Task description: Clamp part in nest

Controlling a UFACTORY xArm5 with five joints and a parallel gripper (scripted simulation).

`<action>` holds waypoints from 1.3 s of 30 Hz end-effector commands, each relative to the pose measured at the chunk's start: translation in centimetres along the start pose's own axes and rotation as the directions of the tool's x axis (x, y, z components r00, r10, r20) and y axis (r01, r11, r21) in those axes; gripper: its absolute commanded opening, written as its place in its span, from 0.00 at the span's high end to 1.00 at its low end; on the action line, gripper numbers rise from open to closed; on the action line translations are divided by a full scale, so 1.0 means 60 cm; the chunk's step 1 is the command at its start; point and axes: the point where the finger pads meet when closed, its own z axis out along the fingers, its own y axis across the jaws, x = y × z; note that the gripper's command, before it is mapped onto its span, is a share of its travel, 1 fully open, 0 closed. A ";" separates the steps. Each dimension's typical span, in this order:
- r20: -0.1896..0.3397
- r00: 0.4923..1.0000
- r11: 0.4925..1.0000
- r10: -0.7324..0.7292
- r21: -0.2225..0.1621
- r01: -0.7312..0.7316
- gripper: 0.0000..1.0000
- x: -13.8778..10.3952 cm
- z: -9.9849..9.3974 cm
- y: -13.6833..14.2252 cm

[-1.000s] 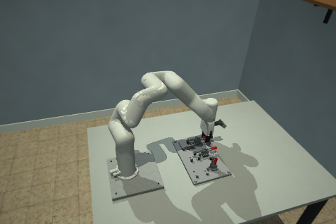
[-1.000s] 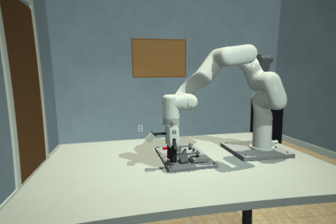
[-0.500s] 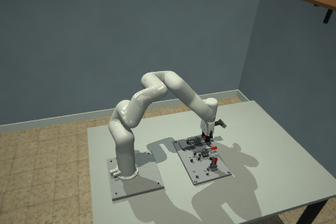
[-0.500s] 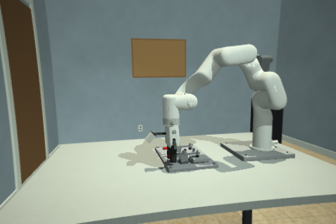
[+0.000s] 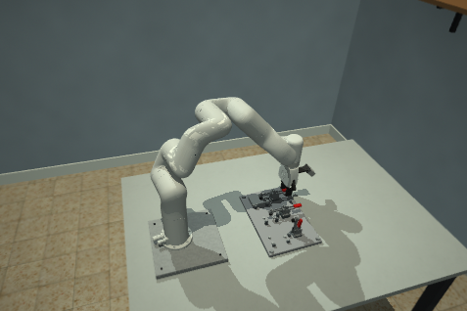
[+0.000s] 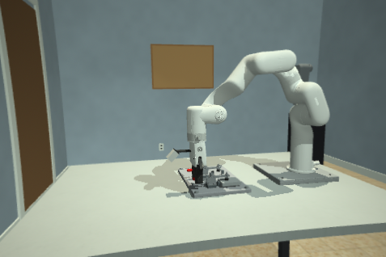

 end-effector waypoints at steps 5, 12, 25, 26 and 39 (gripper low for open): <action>-0.005 1.000 1.000 0.000 0.001 0.000 0.53 0.002 -0.061 0.000; -0.005 1.000 1.000 0.000 0.001 0.000 0.53 0.002 -0.083 0.000; -0.005 1.000 1.000 0.000 0.001 0.000 0.53 0.002 -0.087 0.000; -0.005 1.000 1.000 0.000 0.001 0.000 0.53 0.002 -0.087 0.000; -0.005 1.000 1.000 0.000 0.001 0.000 1.00 0.002 -0.087 0.000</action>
